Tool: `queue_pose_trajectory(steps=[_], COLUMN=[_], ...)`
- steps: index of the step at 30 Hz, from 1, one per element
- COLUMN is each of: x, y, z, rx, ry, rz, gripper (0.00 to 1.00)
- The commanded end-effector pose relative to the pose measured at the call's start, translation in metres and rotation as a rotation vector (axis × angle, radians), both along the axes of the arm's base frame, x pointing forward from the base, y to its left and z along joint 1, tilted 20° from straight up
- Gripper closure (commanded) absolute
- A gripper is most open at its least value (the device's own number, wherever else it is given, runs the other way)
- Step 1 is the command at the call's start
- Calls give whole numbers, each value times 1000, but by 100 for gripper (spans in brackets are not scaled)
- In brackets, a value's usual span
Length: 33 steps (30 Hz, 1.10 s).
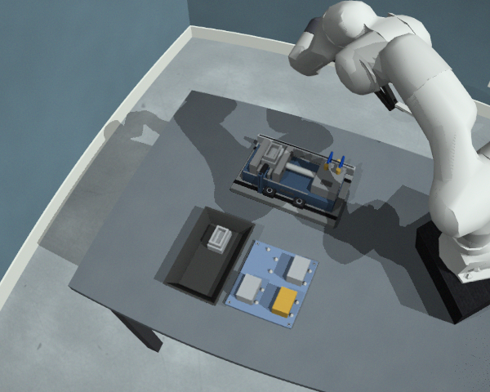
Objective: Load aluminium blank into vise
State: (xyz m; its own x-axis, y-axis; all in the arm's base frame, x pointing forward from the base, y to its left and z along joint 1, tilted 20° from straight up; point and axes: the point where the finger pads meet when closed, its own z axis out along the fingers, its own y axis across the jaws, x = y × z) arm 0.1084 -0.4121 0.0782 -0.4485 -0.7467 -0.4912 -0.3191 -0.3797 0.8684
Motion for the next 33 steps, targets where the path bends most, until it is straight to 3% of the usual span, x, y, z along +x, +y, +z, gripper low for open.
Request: queue_pose_trajectory(steps=[1, 23, 33], x=[0, 2, 26], y=[0, 3, 41], z=[0, 1, 11], rx=[0, -5, -59], ry=[0, -10, -109], rz=[0, -2, -29], gripper=[0, 0, 0])
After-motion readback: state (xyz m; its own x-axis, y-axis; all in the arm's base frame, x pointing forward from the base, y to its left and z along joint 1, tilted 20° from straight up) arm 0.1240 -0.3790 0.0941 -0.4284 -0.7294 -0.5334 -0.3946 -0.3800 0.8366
